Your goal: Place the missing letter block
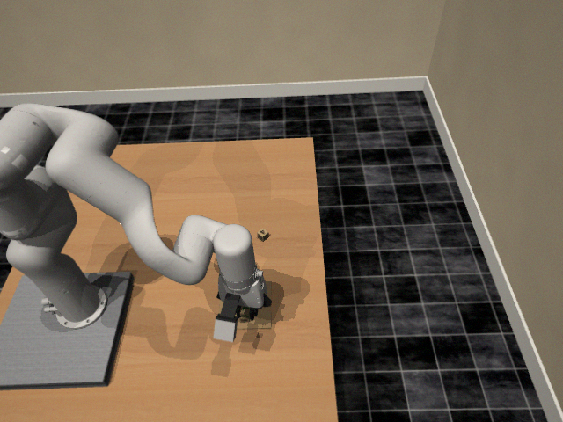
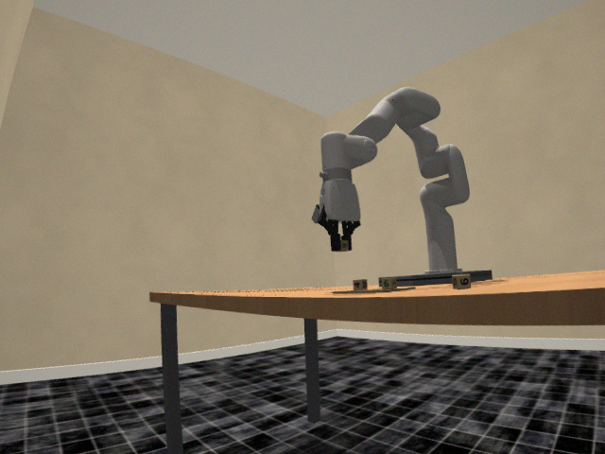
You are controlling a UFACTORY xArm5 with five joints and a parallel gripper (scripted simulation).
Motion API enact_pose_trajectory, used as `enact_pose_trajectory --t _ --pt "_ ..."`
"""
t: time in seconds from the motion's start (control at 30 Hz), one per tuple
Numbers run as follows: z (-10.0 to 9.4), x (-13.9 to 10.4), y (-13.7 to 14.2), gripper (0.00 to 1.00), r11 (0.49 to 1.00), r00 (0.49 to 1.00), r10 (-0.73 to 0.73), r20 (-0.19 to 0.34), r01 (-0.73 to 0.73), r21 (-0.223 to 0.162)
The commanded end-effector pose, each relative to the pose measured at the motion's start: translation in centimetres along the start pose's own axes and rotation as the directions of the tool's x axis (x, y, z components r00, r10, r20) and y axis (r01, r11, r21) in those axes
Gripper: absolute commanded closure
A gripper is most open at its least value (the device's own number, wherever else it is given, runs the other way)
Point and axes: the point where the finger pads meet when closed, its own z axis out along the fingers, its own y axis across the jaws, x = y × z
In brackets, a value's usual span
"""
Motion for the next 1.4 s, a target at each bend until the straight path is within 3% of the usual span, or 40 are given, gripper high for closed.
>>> enact_pose_trajectory --t 0.0,0.1,0.77,1.37 --pt "-0.4 -4.9 1.9 0.79 0.99 0.99 -0.138 -0.001 0.138 0.007" --pt "-0.4 -7.3 3.3 0.79 0.976 0.976 -0.216 -0.001 0.216 0.008" --pt "-0.1 -7.5 3.4 0.79 0.975 0.975 -0.222 -0.001 0.222 0.007" --pt "6.2 -7.5 3.3 0.79 0.975 0.975 -0.222 -0.001 0.222 0.007"
